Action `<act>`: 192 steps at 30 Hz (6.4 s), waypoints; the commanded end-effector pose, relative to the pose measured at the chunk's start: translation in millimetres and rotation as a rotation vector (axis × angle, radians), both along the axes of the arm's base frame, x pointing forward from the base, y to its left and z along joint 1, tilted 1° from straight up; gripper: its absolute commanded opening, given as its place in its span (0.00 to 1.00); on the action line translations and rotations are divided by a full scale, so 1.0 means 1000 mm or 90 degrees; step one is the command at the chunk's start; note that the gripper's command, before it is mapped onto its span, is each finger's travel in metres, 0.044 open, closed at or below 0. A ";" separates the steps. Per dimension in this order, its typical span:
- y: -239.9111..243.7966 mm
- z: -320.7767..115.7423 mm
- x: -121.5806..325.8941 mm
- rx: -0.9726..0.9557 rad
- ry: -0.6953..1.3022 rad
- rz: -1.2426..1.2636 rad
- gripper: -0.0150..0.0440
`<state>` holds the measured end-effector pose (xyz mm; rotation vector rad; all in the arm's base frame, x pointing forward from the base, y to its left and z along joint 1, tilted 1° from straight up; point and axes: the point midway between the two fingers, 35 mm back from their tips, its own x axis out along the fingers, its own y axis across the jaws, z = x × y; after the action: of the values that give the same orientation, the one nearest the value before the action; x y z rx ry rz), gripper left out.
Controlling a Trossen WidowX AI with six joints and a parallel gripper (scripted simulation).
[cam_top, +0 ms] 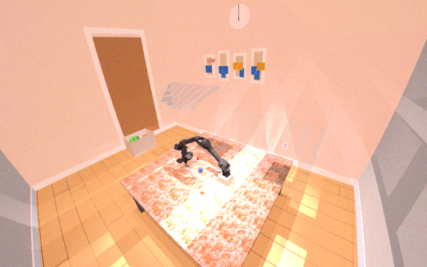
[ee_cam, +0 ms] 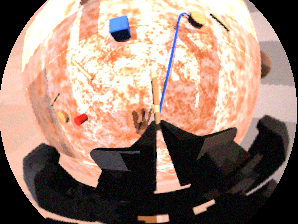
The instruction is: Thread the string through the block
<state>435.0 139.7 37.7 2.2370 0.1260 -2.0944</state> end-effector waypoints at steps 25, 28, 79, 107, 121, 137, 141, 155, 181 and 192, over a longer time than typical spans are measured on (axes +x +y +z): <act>-0.028 -0.025 -0.007 -0.005 0.000 0.000 0.25; -0.031 -0.027 -0.008 -0.005 0.000 0.000 0.25; -0.049 -0.044 -0.050 -0.007 0.005 0.000 0.25; -0.052 -0.044 -0.072 -0.006 0.004 0.000 0.25; -0.054 -0.045 -0.090 -0.007 0.005 0.000 0.25; -0.057 -0.047 -0.111 -0.007 0.006 0.000 0.25; -0.057 -0.047 -0.116 -0.007 0.006 0.000 0.25; -0.058 -0.051 -0.128 -0.006 0.014 0.003 0.30; -0.058 0.024 -0.133 -0.005 0.017 -0.037 0.46; -0.060 0.024 -0.151 0.031 0.017 -0.716 0.46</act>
<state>294.9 80.8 58.7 2.4257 -0.4828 -2.3642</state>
